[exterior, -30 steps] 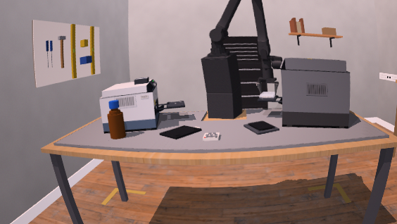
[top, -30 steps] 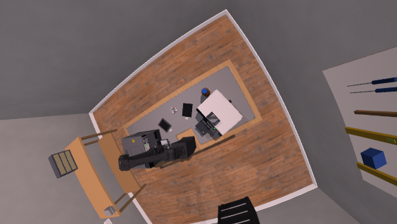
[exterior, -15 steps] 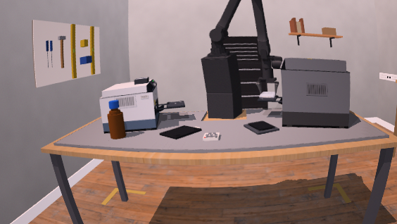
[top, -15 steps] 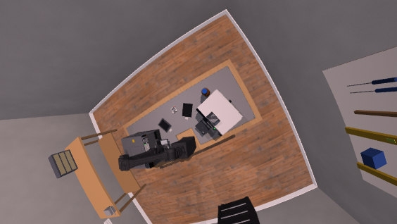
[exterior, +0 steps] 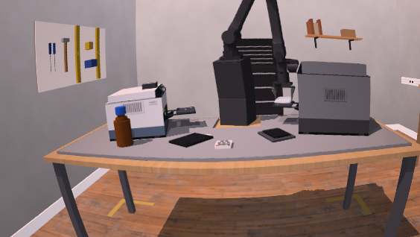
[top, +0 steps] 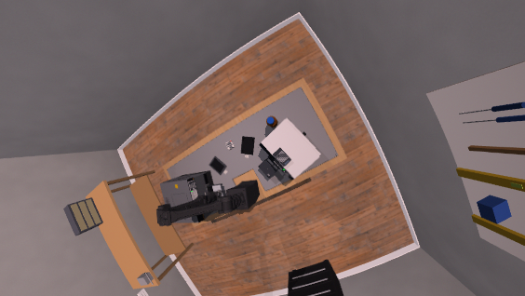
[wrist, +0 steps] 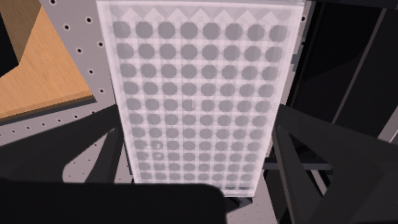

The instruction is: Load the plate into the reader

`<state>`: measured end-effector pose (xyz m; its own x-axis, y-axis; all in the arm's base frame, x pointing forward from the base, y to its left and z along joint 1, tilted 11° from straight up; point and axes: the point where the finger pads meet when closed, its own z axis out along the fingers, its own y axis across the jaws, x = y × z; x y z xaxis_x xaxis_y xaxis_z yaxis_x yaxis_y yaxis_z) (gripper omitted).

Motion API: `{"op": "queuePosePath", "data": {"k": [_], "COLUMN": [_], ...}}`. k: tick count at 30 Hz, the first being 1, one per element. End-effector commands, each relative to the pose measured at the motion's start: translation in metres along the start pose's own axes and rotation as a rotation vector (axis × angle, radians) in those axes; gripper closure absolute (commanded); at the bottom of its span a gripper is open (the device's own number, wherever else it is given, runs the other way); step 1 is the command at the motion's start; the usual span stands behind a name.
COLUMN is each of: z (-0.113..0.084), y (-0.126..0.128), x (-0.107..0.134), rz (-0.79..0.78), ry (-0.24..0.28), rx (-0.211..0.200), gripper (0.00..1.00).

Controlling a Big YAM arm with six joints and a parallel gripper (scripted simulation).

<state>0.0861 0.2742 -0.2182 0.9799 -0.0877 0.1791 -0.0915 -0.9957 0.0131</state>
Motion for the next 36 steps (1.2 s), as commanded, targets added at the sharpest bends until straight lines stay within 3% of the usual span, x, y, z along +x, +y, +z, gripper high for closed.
{"op": "queuePosePath", "data": {"k": [1, 6, 15, 36], "z": [-0.003, 0.0021, -0.0011, 0.0048], "y": [0.001, 0.0003, -0.0071, -0.0052], "x": [0.0039, 0.003, 0.0044, 0.0038], "rz": [-0.001, -0.002, 0.003, 0.001], "ry": [-0.001, -0.002, 0.001, 0.0], "rx": [-0.003, -0.008, 0.018, 0.013], "gripper": [0.14, 0.14, 0.14, 0.14]}}
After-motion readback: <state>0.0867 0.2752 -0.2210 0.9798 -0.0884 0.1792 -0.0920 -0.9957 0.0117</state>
